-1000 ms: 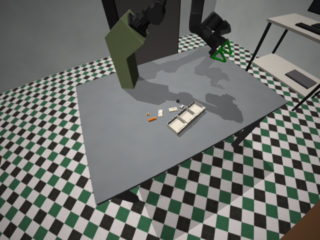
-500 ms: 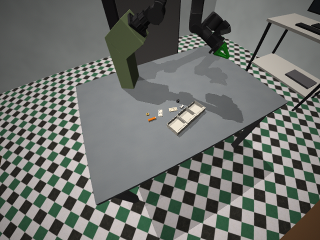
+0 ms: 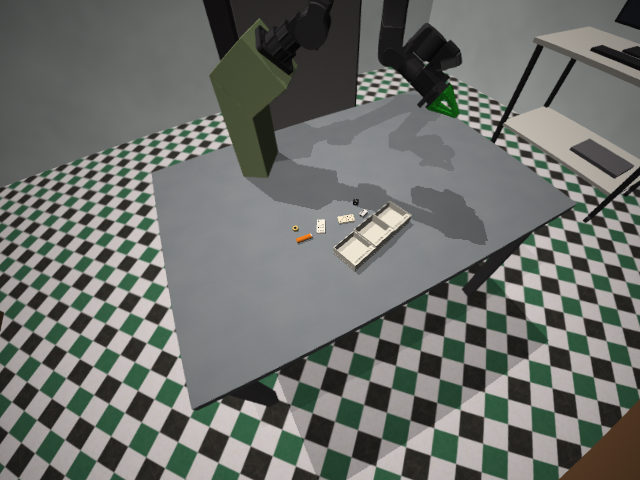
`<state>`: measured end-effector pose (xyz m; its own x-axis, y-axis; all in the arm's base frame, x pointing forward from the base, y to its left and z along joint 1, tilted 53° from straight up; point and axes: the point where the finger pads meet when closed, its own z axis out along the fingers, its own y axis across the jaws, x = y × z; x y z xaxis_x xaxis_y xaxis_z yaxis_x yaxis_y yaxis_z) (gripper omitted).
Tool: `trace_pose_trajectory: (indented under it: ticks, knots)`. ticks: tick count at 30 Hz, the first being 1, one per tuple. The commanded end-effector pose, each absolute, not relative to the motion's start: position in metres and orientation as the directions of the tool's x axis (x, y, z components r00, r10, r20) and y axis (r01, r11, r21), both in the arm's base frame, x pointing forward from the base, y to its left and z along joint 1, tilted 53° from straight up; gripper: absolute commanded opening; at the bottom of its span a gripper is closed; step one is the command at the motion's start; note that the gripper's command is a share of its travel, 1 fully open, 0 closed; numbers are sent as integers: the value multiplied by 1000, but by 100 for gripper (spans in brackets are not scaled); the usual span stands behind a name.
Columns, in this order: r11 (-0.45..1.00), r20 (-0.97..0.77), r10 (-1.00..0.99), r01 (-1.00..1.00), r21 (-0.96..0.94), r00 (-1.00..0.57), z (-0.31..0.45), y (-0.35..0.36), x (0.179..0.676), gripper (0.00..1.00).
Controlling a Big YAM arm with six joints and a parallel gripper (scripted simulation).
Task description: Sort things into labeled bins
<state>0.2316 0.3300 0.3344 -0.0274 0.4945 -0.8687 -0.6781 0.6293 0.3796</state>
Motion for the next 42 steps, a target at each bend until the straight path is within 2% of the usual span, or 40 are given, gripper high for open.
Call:
trace_pose_trajectory:
  ticks: [1, 7, 14, 15, 17, 23, 27, 30, 36, 42]
  knots:
    - [629, -869, 495, -678, 380, -27, 334, 330, 232, 8]
    - [619, -854, 520, -682, 389, -15, 340, 337, 236, 8]
    - [623, -857, 514, -679, 387, -17, 306, 370, 252, 8]
    - [636, -879, 470, -659, 402, -83, 288, 362, 257, 8]
    - [670, -913, 407, -670, 319, -27, 298, 362, 269, 8]
    - [702, -950, 310, -663, 262, -46, 282, 359, 288, 8]
    - [729, -976, 196, -650, 213, -100, 243, 355, 314, 8]
    - [726, -973, 212, -653, 216, -87, 237, 349, 320, 8]
    - [751, -979, 52, -638, 167, -195, 204, 330, 349, 8]
    - [756, -970, 5, -634, 162, -241, 192, 312, 364, 8]
